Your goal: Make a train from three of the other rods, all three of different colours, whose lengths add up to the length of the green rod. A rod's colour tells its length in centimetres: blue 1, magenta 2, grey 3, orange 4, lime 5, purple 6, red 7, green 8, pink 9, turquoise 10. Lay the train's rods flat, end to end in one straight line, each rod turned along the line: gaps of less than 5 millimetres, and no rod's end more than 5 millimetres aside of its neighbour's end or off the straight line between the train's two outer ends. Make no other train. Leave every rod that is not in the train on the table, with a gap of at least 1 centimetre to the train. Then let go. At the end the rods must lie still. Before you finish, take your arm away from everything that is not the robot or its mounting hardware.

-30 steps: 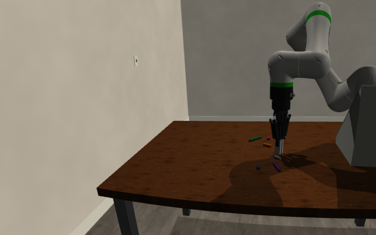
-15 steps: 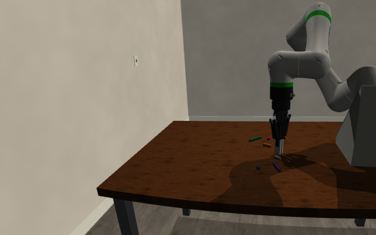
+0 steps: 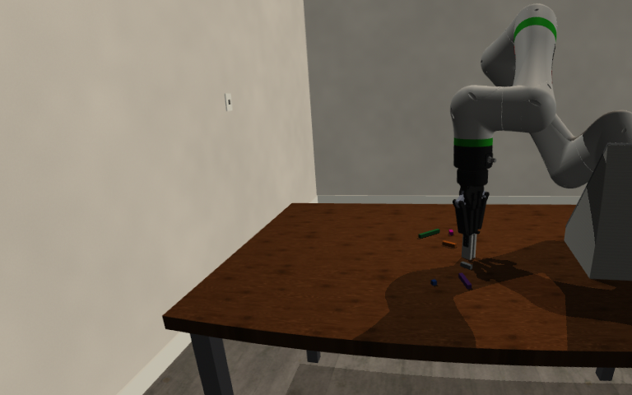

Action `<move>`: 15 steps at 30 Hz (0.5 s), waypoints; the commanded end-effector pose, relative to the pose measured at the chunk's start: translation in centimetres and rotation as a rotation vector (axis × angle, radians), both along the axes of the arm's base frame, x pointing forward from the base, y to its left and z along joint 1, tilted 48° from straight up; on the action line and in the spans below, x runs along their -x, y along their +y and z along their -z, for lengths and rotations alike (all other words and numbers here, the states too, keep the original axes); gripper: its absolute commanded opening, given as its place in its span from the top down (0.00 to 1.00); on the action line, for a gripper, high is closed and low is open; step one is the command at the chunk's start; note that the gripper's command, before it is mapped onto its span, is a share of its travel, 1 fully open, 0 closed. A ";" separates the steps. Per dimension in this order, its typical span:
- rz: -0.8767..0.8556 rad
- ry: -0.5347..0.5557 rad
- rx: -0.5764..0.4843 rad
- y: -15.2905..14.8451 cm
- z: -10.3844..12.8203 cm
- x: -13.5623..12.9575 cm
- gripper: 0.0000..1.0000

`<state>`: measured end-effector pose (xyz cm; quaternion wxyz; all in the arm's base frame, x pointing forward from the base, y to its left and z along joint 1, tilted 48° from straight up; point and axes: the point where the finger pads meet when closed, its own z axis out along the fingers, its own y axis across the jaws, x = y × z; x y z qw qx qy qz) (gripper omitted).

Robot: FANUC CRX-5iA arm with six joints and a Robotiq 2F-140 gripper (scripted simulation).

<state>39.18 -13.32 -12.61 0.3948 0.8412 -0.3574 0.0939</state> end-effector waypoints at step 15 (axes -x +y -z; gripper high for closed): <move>0.000 0.000 0.000 5.1 -4.6 -0.9 0.97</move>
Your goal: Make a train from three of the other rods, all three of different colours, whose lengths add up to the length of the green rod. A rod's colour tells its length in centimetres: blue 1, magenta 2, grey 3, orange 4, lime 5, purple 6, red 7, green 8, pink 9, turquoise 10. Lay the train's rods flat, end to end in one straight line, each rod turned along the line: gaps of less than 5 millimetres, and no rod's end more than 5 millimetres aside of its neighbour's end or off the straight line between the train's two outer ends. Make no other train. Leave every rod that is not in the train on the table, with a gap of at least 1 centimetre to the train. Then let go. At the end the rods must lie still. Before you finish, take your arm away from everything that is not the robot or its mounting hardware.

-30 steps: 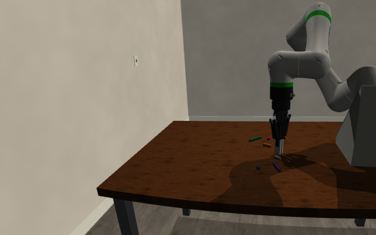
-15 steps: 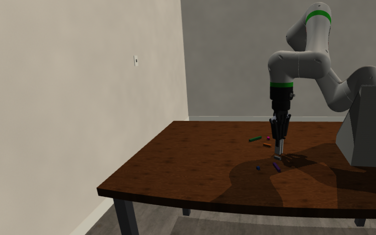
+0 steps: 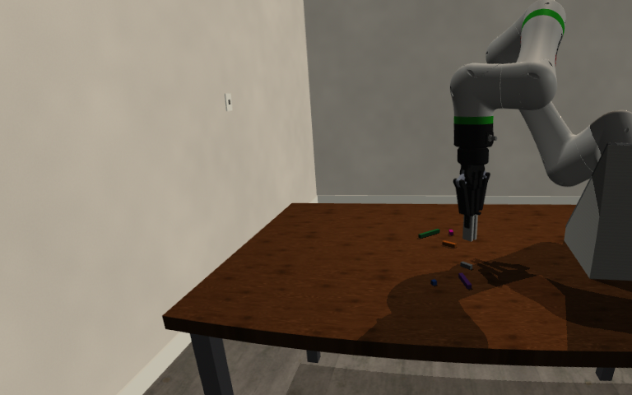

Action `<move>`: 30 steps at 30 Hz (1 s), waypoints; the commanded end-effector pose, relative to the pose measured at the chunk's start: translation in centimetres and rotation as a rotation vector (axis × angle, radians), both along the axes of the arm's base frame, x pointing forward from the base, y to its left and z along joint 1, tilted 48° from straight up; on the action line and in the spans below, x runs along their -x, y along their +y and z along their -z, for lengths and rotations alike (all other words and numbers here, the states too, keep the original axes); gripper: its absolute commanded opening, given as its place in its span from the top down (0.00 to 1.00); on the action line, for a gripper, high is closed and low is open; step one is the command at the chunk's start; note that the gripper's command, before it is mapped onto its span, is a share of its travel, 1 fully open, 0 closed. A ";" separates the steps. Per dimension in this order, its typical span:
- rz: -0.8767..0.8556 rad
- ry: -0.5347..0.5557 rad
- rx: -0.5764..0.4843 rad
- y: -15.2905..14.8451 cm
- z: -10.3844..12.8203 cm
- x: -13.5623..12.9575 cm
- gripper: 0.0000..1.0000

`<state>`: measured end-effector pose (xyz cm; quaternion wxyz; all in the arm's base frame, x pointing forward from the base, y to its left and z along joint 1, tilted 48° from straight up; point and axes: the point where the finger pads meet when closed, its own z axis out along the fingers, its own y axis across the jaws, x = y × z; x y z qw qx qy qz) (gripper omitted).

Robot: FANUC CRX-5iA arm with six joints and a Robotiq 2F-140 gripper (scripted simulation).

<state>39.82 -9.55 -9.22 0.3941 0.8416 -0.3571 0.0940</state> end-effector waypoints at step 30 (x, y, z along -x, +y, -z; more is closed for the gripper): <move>0.171 -0.186 0.029 -3.1 -9.5 -7.8 0.97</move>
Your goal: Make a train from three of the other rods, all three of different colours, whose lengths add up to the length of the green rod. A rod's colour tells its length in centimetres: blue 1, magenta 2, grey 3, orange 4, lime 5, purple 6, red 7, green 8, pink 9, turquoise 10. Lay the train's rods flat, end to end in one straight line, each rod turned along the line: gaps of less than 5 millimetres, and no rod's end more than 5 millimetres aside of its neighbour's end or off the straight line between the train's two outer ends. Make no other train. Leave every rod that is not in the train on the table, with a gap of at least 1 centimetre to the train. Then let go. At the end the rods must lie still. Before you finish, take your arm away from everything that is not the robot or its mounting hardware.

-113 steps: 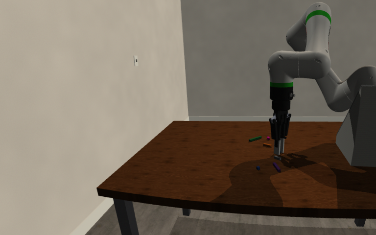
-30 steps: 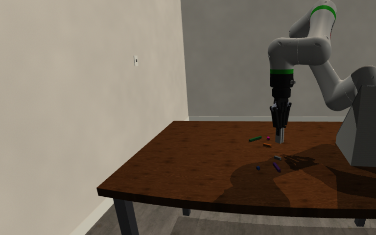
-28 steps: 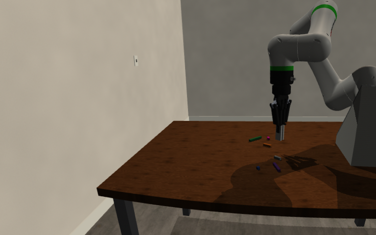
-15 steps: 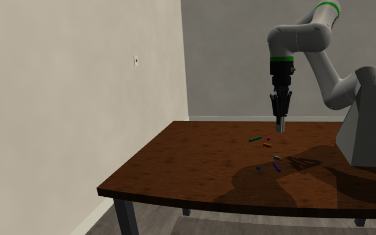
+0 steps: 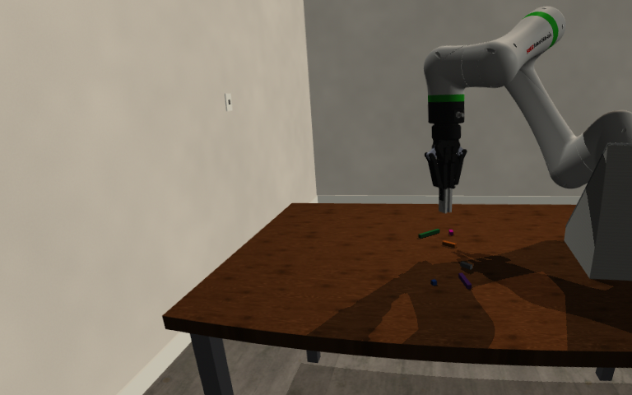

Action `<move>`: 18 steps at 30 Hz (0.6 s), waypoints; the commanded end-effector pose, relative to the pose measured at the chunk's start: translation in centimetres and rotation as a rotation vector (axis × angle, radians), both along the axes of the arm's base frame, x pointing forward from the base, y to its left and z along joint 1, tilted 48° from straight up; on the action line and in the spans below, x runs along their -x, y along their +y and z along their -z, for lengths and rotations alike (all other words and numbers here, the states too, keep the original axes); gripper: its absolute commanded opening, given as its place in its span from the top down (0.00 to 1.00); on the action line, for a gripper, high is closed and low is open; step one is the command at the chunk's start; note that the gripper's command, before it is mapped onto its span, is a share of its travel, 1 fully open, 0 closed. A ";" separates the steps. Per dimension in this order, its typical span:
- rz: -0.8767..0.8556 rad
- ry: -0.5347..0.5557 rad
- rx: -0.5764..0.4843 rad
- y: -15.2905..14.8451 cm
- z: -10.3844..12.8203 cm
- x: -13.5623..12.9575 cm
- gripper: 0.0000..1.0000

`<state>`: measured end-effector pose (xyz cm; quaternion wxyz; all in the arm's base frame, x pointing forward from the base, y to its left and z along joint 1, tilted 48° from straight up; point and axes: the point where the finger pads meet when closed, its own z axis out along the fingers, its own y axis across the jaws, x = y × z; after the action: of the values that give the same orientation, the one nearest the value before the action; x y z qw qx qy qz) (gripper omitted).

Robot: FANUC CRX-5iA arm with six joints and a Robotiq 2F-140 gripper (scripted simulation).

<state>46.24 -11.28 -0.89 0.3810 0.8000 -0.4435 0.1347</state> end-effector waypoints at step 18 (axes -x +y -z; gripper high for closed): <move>0.073 -0.077 0.018 -3.5 -2.9 -2.8 0.97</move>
<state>48.99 -14.83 1.97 0.3758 0.7741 -0.4853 0.1552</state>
